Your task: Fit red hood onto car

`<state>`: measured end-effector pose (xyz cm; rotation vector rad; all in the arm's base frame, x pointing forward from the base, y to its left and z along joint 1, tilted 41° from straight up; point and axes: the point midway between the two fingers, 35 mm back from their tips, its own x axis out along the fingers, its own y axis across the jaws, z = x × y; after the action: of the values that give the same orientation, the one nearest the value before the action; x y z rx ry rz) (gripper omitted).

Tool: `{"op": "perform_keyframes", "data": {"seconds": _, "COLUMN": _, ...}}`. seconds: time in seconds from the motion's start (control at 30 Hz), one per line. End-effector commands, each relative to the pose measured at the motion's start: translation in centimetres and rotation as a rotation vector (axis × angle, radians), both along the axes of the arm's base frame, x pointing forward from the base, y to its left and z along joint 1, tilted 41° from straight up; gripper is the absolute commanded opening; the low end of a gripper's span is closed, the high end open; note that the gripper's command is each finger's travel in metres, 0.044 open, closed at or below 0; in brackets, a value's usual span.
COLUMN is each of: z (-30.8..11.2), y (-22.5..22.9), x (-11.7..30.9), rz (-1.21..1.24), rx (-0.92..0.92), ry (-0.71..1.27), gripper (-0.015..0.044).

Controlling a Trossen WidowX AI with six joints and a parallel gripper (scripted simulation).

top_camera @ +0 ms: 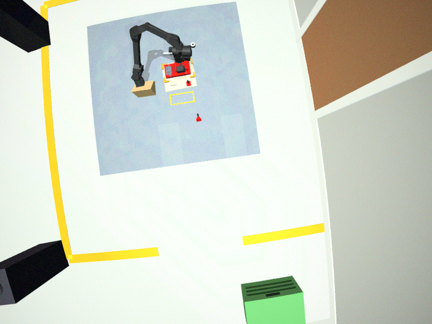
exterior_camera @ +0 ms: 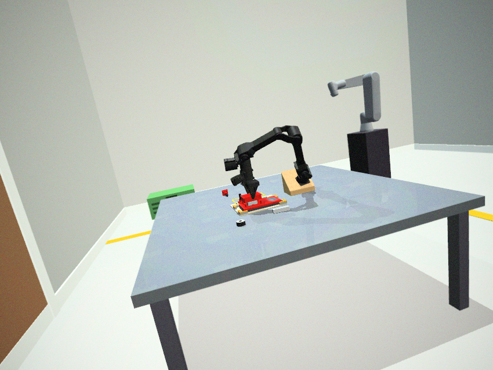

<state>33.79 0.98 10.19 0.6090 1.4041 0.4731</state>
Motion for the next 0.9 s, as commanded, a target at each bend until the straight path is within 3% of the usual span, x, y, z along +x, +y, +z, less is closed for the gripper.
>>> {"op": "perform_keyframes", "data": {"seconds": 0.0, "z": -0.01, "y": 0.09, "x": 0.05, "rz": -0.002, "rx": 0.005, "ry": -0.001, "gripper": 0.0}}
{"op": "perform_keyframes", "data": {"seconds": 0.87, "z": -0.19, "y": 0.42, "x": 0.12, "rz": -0.002, "rx": 0.005, "ry": -0.001, "gripper": 0.0}}
